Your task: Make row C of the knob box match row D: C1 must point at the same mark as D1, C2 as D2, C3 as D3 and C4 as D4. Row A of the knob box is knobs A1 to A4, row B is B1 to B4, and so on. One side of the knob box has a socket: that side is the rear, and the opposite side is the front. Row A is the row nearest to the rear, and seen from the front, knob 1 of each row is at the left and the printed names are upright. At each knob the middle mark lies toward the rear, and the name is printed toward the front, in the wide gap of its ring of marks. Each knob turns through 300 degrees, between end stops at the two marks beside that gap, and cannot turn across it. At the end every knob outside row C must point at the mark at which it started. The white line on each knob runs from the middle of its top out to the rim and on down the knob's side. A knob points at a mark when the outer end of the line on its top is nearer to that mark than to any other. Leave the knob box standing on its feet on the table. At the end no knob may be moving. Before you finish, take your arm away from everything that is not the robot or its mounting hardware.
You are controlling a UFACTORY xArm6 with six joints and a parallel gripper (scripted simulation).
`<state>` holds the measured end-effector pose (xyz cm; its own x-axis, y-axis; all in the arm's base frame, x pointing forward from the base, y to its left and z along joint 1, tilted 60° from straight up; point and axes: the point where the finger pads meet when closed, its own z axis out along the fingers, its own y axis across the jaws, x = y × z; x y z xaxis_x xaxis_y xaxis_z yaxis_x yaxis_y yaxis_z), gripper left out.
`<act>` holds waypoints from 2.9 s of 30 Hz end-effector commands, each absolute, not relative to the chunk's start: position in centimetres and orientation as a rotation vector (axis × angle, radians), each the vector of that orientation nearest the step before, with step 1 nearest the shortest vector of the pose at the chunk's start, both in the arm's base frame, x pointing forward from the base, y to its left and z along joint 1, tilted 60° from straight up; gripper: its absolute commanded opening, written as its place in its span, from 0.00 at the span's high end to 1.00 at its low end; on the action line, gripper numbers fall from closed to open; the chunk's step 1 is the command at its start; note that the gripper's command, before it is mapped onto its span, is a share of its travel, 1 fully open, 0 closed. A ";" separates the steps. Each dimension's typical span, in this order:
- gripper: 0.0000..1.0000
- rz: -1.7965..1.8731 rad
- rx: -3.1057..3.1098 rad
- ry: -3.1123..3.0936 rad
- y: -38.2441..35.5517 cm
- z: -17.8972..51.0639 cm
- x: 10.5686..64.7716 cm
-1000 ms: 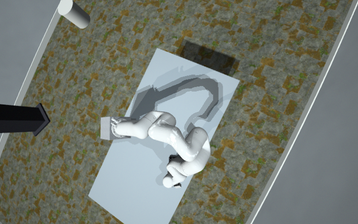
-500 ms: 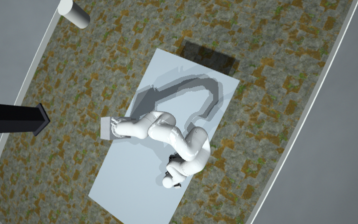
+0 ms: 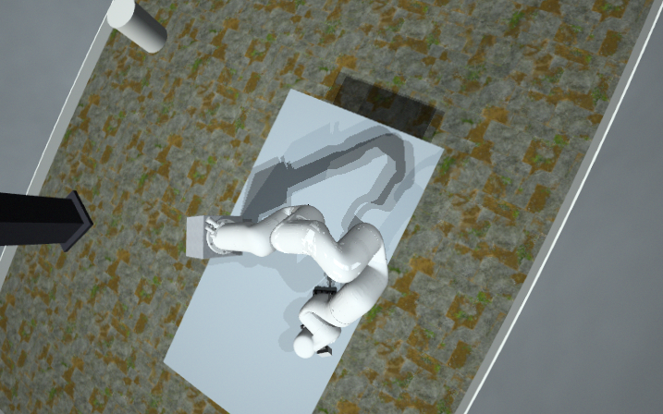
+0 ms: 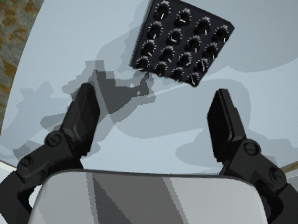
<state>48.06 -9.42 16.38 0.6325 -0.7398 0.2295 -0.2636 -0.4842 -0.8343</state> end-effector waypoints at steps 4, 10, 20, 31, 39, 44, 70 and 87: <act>0.00 -0.746 -2.043 0.782 -11.1 18.3 45.4; 0.00 -0.746 -2.044 0.782 -11.2 18.5 45.1; 0.00 -0.746 -2.044 0.782 -11.2 18.5 45.1; 0.00 -0.746 -2.044 0.782 -11.2 18.5 45.1; 0.00 -0.746 -2.044 0.782 -11.2 18.5 45.1; 0.00 -0.746 -2.044 0.782 -11.2 18.5 45.1; 0.00 -0.746 -2.044 0.782 -11.2 18.5 45.1; 0.00 -0.746 -2.044 0.782 -11.2 18.5 45.1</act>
<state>45.09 -11.17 18.47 0.6351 -0.7383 0.2270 -0.2627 -0.4829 -0.8354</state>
